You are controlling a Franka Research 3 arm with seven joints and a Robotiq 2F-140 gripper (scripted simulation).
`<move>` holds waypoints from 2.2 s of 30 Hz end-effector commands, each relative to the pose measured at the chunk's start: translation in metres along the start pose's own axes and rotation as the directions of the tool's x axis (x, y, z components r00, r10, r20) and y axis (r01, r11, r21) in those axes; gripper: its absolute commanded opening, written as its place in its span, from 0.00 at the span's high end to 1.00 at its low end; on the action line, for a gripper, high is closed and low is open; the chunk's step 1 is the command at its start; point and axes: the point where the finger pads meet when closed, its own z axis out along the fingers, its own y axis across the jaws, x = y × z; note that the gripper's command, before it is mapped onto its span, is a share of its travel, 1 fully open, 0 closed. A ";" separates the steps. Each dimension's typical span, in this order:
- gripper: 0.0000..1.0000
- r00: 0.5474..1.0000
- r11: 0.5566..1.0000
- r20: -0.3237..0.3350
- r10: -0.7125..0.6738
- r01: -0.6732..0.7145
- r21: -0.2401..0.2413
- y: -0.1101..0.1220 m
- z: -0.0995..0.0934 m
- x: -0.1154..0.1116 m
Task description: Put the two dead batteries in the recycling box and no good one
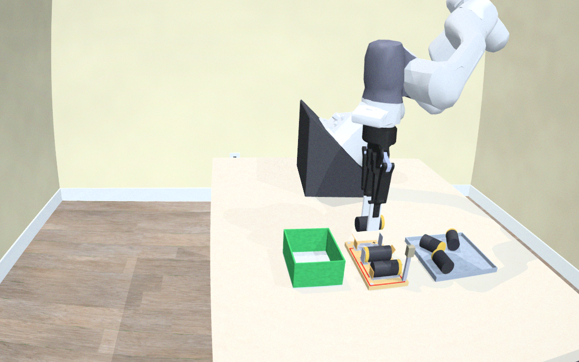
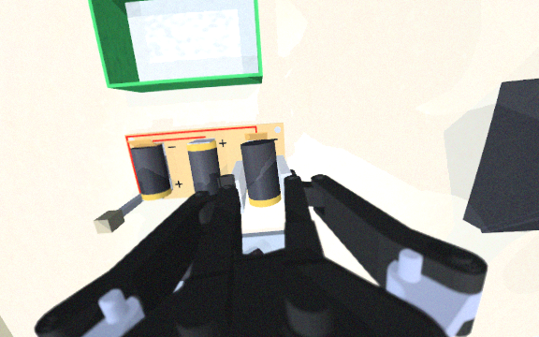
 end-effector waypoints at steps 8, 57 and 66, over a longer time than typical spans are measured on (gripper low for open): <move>0.84 0.999 0.999 -0.004 0.043 -0.043 0.008 -0.003 -0.002 0.001; 0.84 0.998 0.998 -0.003 0.055 -0.055 0.008 -0.005 -0.002 0.002; 0.84 0.998 0.998 -0.003 0.055 -0.055 0.008 -0.005 -0.002 0.002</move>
